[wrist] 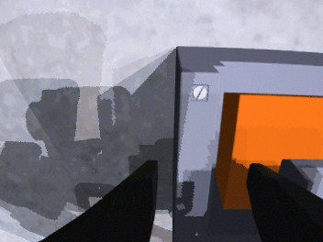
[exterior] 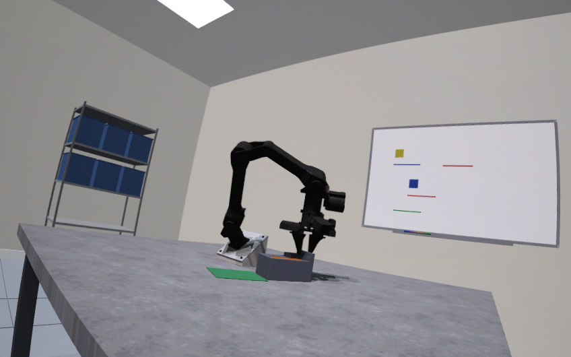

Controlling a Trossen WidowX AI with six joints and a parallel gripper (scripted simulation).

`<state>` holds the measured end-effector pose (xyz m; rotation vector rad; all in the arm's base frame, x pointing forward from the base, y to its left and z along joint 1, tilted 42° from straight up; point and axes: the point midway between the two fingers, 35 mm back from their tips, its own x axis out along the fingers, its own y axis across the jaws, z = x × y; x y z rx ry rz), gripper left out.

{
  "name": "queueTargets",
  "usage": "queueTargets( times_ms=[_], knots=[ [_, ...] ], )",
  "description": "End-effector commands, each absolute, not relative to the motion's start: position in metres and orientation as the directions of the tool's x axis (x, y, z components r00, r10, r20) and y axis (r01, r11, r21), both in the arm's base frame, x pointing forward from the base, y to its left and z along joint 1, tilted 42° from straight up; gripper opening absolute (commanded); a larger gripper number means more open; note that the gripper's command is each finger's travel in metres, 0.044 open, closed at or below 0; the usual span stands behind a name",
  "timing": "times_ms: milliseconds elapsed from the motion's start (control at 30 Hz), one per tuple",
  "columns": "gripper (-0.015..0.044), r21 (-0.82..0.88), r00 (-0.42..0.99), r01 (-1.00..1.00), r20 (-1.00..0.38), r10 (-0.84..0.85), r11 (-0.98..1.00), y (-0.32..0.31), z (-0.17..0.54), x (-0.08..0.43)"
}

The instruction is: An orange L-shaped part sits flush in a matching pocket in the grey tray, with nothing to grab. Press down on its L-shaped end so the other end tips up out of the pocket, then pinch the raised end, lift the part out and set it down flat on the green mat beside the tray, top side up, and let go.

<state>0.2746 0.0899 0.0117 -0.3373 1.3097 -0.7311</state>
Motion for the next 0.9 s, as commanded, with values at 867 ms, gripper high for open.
queueTargets(
  times_ms=[867],
  knots=[
    [0.0180,-0.611,0.091,0.288,-0.749,-0.657,0.737,0.063,-0.020,0.279]
  ],
)
